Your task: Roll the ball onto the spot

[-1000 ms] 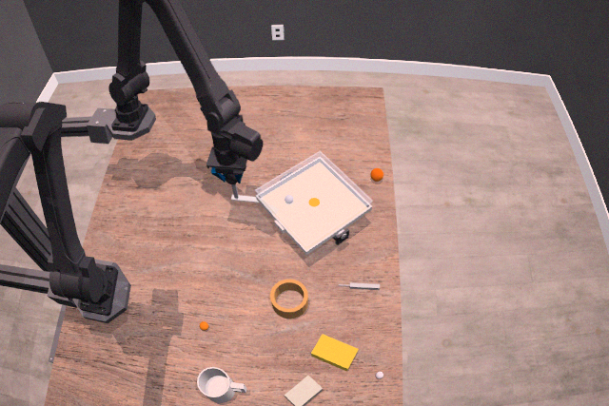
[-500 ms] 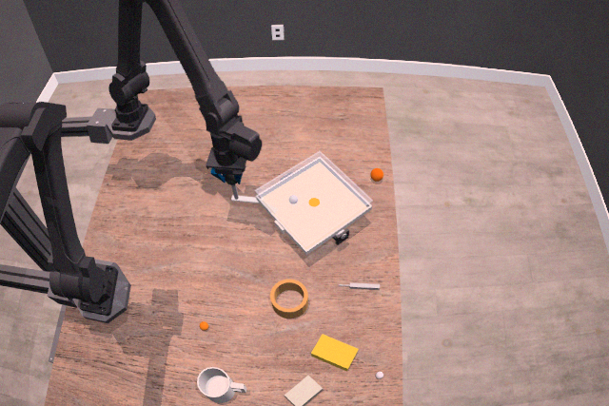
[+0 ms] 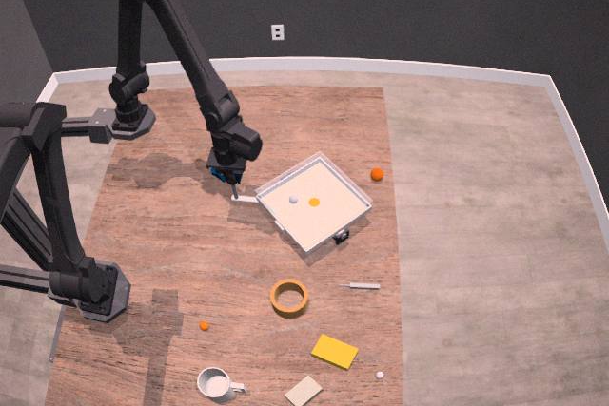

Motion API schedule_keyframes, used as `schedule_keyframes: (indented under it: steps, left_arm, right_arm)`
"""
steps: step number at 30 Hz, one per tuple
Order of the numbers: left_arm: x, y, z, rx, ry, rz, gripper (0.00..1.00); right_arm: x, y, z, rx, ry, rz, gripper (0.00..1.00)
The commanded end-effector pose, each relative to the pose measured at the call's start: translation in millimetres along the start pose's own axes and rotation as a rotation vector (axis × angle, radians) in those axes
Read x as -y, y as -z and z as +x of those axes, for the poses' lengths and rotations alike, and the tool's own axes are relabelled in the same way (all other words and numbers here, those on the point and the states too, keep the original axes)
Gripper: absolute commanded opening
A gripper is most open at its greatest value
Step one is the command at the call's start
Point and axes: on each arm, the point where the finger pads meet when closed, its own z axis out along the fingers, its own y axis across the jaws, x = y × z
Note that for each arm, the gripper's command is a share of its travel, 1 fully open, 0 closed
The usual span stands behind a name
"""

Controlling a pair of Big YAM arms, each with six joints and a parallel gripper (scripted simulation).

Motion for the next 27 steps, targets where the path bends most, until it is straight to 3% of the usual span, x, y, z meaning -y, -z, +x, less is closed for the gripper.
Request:
schedule_keyframes:
  steps: [1,27]
  left_arm:
    - [18.1,18.6,13.7,-0.017,-0.001,0.048,0.00]
    - [19.6,21.6,14.9,-0.017,-0.002,0.049,0.00]
  right_arm:
    - [3.5,3.8,-48.2,0.091,0.011,0.005,1.00]
    - [3.5,3.8,-48.2,0.091,0.011,0.005,1.00]
